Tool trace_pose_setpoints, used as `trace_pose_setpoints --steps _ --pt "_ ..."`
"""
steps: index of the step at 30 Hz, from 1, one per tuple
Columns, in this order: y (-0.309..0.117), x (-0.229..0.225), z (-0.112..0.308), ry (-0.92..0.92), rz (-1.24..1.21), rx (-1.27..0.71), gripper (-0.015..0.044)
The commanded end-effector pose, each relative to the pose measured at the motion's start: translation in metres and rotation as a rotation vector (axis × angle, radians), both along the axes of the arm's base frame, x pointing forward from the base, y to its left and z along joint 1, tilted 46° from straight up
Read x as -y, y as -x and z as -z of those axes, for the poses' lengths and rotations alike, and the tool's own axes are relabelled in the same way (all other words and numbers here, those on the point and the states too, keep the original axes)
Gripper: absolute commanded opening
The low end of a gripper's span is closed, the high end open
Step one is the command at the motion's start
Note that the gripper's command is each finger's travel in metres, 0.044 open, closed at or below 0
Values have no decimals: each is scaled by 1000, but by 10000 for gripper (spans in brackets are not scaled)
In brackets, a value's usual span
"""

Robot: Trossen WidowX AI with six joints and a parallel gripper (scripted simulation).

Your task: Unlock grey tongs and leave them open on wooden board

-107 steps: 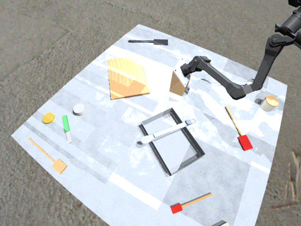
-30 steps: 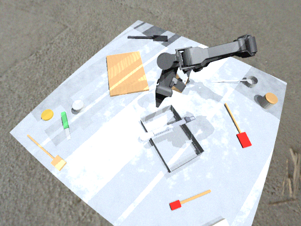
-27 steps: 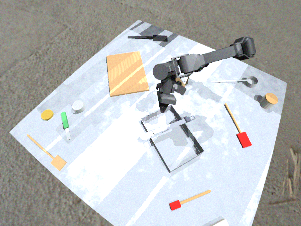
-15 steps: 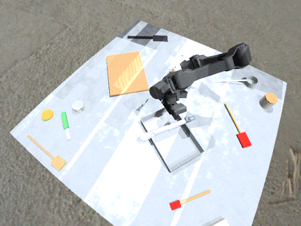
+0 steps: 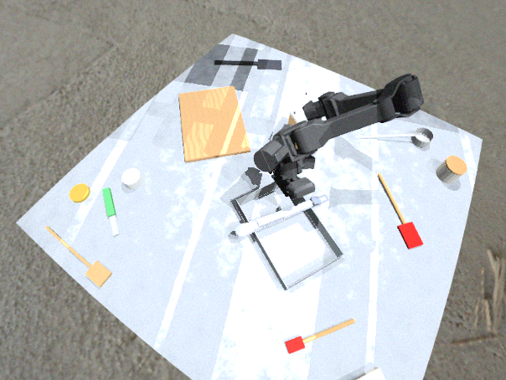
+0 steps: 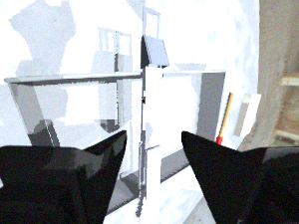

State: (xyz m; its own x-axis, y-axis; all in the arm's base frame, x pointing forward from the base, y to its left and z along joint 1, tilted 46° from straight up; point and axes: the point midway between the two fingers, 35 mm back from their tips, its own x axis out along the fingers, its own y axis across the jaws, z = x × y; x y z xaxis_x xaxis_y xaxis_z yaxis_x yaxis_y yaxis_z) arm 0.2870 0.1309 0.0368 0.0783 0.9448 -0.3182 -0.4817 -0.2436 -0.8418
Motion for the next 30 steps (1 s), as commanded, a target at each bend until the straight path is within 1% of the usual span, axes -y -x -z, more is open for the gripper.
trace_pose_setpoints --steps 1,30 --pt "0 -4 3 3 -2 -7 260" --pt "-6 -46 22 17 -5 -6 260"
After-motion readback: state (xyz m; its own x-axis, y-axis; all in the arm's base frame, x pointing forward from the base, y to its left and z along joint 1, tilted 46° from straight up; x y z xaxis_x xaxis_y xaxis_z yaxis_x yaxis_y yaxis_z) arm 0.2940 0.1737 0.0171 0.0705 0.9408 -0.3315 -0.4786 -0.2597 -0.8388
